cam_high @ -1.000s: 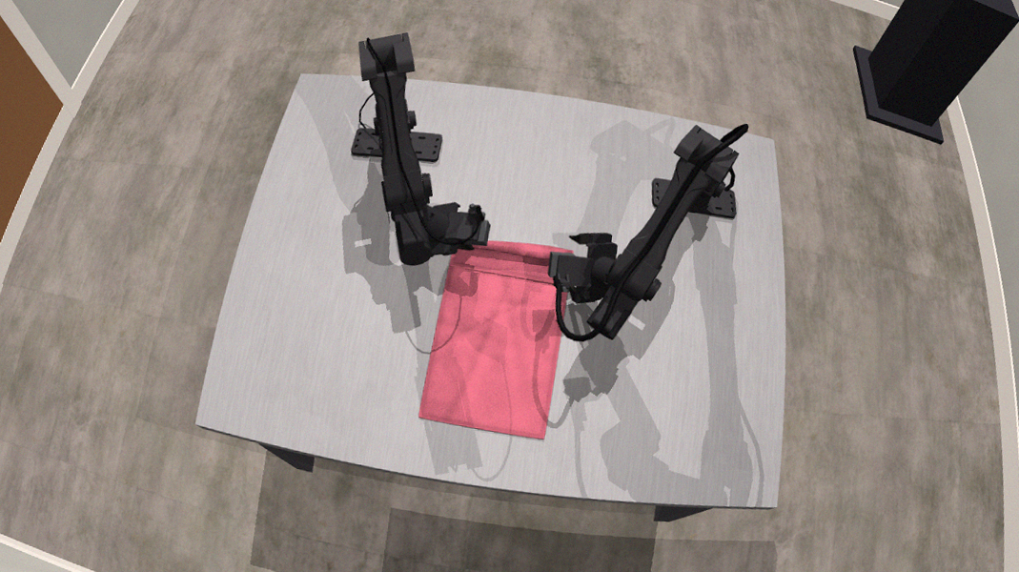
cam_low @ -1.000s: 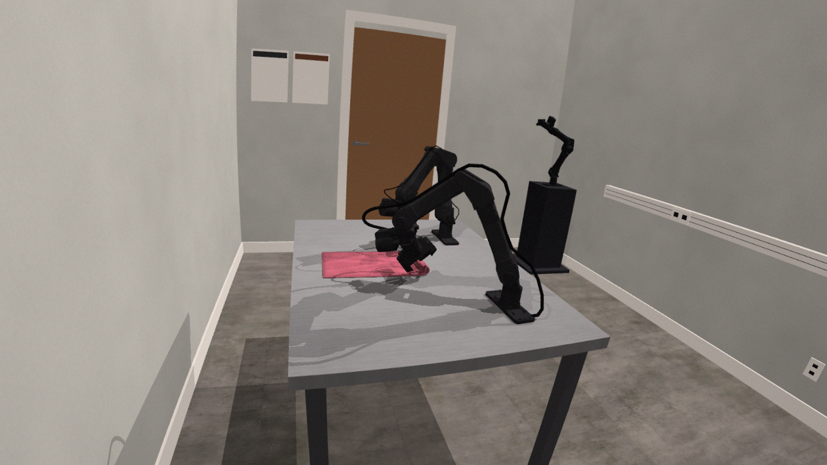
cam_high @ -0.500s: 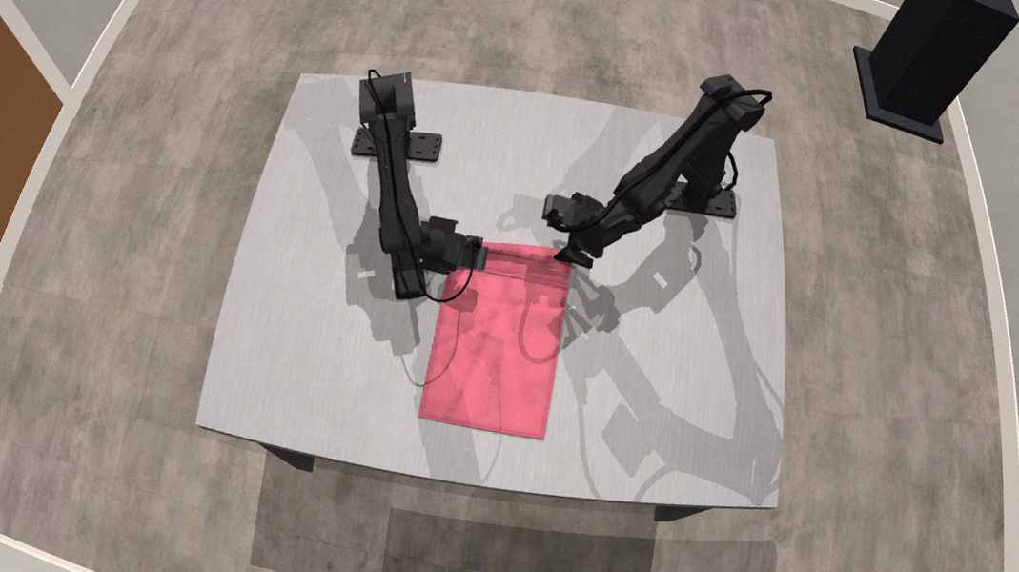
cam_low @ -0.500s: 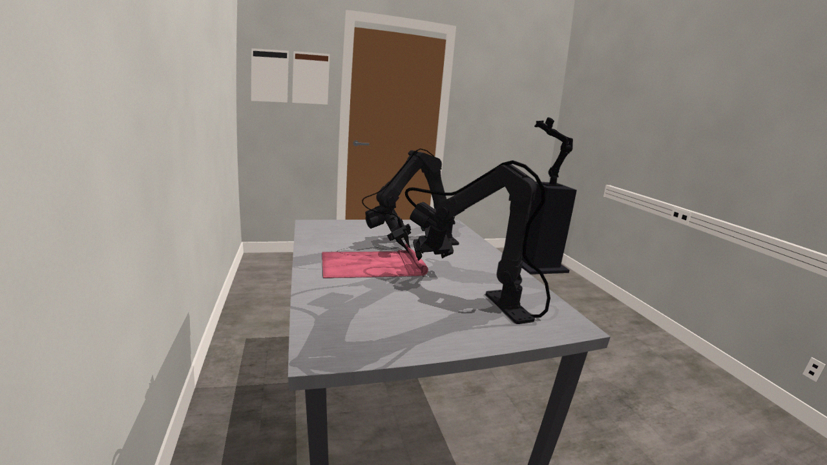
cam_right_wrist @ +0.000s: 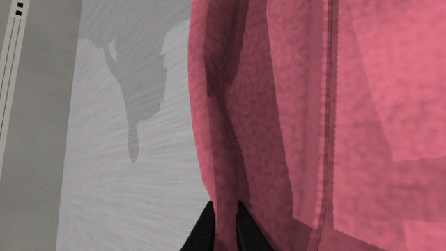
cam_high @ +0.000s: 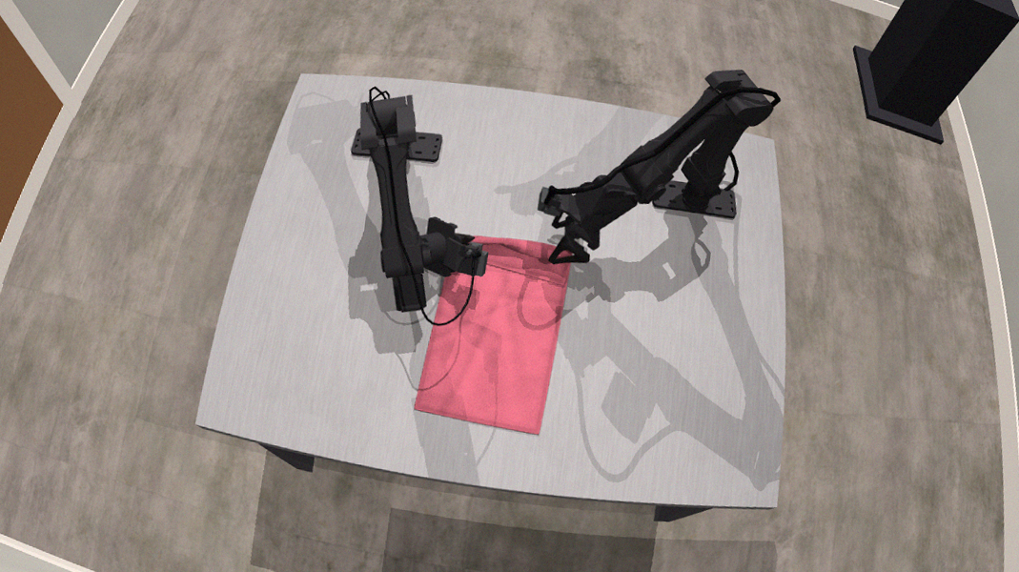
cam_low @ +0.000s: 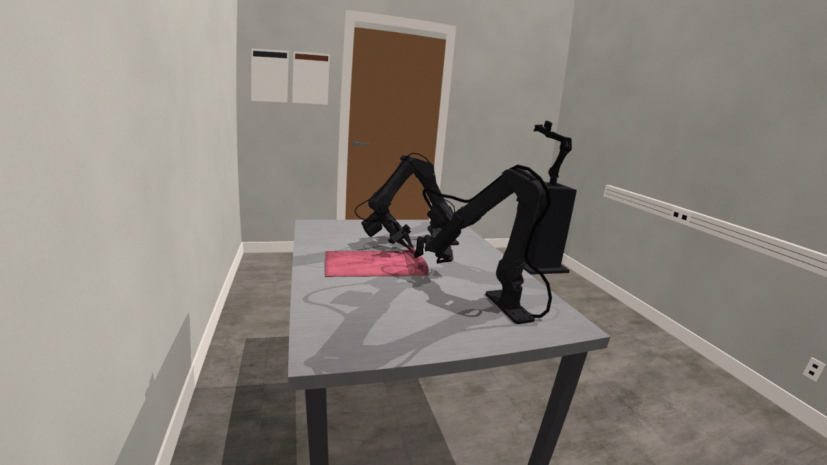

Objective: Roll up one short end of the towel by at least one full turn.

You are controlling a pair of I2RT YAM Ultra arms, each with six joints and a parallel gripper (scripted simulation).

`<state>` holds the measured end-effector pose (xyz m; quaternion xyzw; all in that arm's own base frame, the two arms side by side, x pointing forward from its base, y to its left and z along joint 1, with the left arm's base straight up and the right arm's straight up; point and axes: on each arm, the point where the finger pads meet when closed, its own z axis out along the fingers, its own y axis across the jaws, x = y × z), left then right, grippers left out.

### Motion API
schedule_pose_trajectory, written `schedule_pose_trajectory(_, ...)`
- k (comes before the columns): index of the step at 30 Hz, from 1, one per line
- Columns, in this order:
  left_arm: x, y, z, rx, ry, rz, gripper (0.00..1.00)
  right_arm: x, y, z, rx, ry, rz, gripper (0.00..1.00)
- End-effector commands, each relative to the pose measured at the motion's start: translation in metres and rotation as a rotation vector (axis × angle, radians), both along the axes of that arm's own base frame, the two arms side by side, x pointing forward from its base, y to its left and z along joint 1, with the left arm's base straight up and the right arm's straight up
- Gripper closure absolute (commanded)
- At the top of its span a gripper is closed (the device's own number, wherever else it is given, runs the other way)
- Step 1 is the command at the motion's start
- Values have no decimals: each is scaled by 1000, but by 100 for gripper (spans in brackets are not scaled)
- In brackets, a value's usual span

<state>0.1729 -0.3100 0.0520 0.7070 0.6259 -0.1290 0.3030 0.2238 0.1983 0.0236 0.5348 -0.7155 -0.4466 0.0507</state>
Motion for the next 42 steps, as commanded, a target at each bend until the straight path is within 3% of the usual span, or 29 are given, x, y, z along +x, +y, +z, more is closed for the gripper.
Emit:
schedule_pose_trajectory(1,17,-8,19,-74,-77,-4,2,4,0,5,22,17,-3,92)
schedule_pose_trajectory(9,28,2,19,-78,-73,-103,2,4,0,-4,22,17,-3,92)
schedule_pose_trajectory(26,21,0,-22,-78,-73,-107,2,4,0,-4,22,17,-3,92)
schedule_pose_trajectory(32,20,-6,-24,-78,-73,-107,2,4,0,-4,22,17,-3,92)
schedule_pose_trajectory(35,20,-6,-26,-78,-73,-107,15,4,0,-4,22,17,-3,92)
schedule_pose_trajectory(37,20,-6,-26,-78,-73,-107,15,4,0,-4,22,17,-3,92)
schedule_pose_trajectory(42,20,-6,-28,-78,-73,-107,36,4,0,-4,22,17,-3,92)
